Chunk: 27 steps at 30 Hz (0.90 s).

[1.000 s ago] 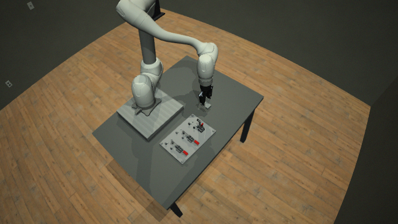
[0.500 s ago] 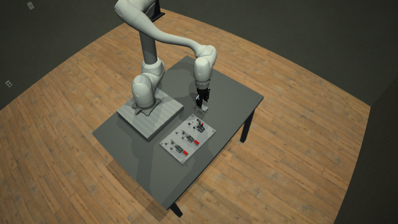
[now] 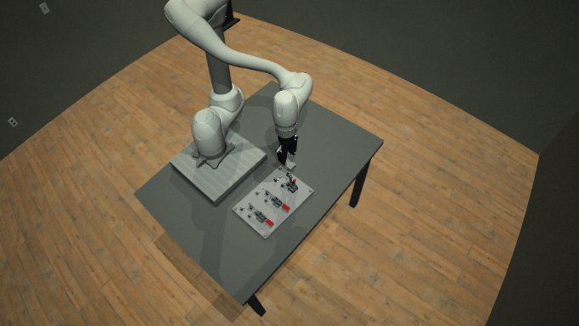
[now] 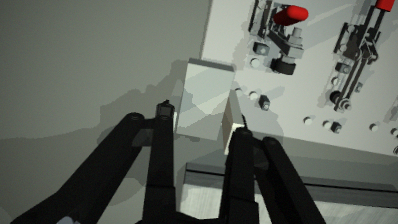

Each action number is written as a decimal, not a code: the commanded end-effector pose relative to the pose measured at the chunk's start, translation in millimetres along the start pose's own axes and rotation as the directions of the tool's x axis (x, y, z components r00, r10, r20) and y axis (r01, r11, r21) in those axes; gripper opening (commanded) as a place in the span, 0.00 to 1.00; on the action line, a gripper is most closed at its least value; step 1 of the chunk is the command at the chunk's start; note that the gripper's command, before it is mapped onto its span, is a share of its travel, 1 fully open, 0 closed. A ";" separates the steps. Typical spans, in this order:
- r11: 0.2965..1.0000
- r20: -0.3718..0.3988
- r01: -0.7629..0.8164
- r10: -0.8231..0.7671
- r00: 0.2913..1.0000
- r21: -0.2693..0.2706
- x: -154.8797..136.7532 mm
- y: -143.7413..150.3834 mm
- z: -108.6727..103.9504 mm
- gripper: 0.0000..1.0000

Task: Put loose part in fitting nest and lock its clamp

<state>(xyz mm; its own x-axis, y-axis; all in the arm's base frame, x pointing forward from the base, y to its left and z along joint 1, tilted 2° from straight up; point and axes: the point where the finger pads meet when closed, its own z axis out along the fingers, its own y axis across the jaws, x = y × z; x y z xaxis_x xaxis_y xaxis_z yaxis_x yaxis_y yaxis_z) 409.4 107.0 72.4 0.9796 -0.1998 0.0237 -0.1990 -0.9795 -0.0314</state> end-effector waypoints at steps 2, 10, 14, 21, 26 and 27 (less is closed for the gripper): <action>1.000 0.000 0.000 0.000 1.000 0.001 0.5 17.9 1.1 0.10; 1.000 0.000 0.000 0.000 1.000 0.001 0.7 36.2 2.4 0.10; 1.000 0.000 0.000 0.000 1.000 0.001 0.9 44.4 3.0 0.10; 1.000 0.000 0.000 0.000 1.000 0.001 1.0 51.1 3.5 0.10; 1.000 0.000 0.000 0.000 1.000 0.001 1.0 51.7 3.5 0.10; 1.000 0.000 0.000 0.000 1.000 0.001 1.0 51.7 3.5 0.10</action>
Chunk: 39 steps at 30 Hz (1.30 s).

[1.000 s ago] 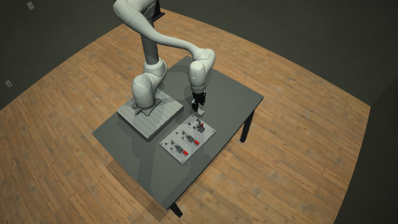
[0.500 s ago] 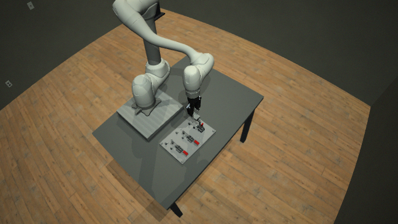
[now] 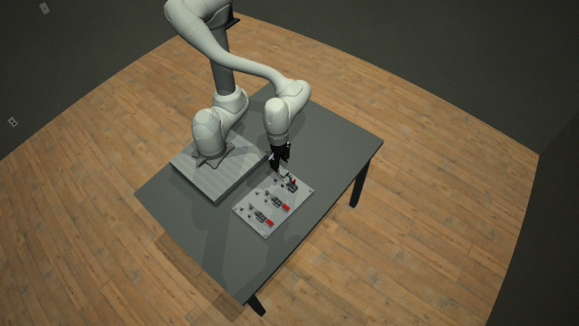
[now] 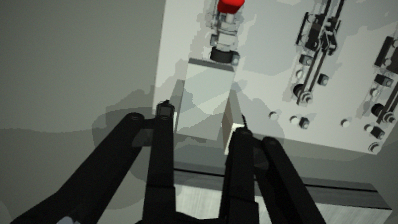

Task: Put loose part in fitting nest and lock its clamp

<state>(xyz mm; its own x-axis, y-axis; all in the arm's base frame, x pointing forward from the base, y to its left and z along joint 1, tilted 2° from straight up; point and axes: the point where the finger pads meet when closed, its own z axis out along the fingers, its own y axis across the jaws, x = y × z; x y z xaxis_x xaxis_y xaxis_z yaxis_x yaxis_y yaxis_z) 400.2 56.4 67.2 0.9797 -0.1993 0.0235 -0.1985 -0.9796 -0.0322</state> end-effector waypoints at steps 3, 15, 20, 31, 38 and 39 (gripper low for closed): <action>1.000 0.000 0.000 0.000 1.000 0.000 0.0 0.2 0.0 0.10; 1.000 0.000 0.000 0.000 1.000 0.000 0.0 0.2 0.0 0.10; 1.000 0.000 0.000 0.000 1.000 0.000 0.0 0.2 0.0 0.10; 1.000 0.000 0.000 0.000 1.000 0.000 0.0 0.2 0.3 0.10; 1.000 0.000 0.000 0.000 1.000 0.000 0.2 0.2 3.3 0.10; 1.000 0.000 0.000 0.000 1.000 0.000 0.2 0.2 4.1 0.10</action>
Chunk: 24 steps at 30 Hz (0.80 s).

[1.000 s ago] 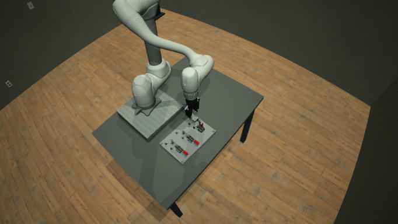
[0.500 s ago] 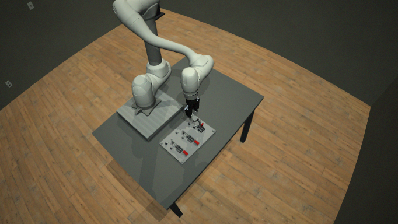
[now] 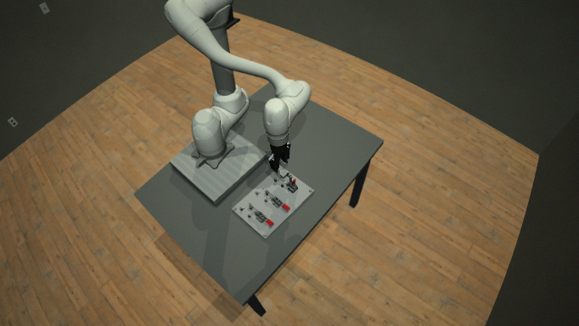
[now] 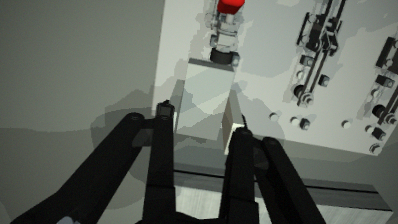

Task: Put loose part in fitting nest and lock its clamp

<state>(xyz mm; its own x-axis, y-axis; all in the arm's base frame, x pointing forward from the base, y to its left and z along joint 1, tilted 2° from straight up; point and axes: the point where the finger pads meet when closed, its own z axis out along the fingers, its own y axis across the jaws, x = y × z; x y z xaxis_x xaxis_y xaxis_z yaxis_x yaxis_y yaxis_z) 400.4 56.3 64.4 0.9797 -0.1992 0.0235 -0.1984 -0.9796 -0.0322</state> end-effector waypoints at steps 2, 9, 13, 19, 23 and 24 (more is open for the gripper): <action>1.000 0.000 0.000 0.000 1.000 0.000 0.2 0.0 3.1 0.10; 1.000 0.000 0.000 0.000 1.000 0.000 0.5 0.0 9.2 0.10; 1.000 0.000 0.000 0.000 1.000 0.000 0.8 0.0 15.2 0.10; 1.000 0.000 0.000 0.000 1.000 0.000 1.4 0.0 25.2 0.10; 1.000 0.000 0.000 0.000 1.000 0.000 1.8 0.0 31.8 0.10; 1.000 0.000 0.000 0.000 1.000 0.000 1.8 0.0 31.8 0.10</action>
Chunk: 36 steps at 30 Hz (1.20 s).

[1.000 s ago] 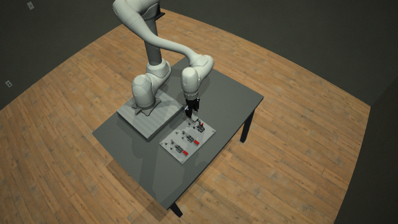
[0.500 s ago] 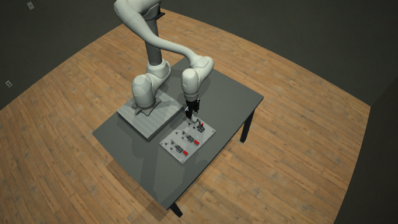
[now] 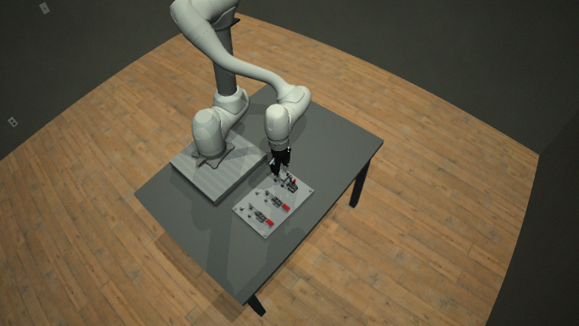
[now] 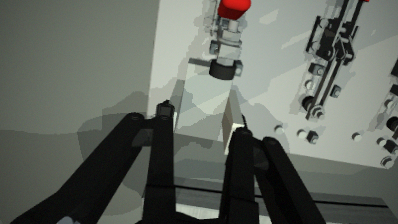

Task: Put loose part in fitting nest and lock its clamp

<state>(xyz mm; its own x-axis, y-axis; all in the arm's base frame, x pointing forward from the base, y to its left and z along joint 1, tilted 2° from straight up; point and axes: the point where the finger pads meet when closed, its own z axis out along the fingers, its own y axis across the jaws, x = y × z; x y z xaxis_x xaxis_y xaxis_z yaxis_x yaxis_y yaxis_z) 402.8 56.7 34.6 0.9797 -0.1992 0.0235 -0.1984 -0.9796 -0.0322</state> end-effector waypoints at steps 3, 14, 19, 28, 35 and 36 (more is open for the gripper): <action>1.000 0.000 0.000 0.000 1.000 0.000 0.3 -0.1 5.0 0.10; 1.000 0.000 0.000 0.000 1.000 0.000 1.0 -0.1 17.7 0.10; 1.000 0.000 0.000 0.000 1.000 0.000 1.1 -0.1 19.5 0.10; 1.000 0.000 0.000 0.000 1.000 0.000 1.2 -0.1 21.3 0.10; 1.000 0.000 0.000 0.000 1.000 0.000 1.2 -0.1 21.3 0.10; 1.000 0.000 0.000 0.000 1.000 0.000 1.2 -0.1 21.3 0.10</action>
<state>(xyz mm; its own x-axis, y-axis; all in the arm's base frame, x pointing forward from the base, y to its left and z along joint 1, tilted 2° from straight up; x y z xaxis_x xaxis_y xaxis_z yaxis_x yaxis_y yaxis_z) 404.7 57.1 13.3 0.9797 -0.1992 0.0235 -0.1984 -0.9796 -0.0322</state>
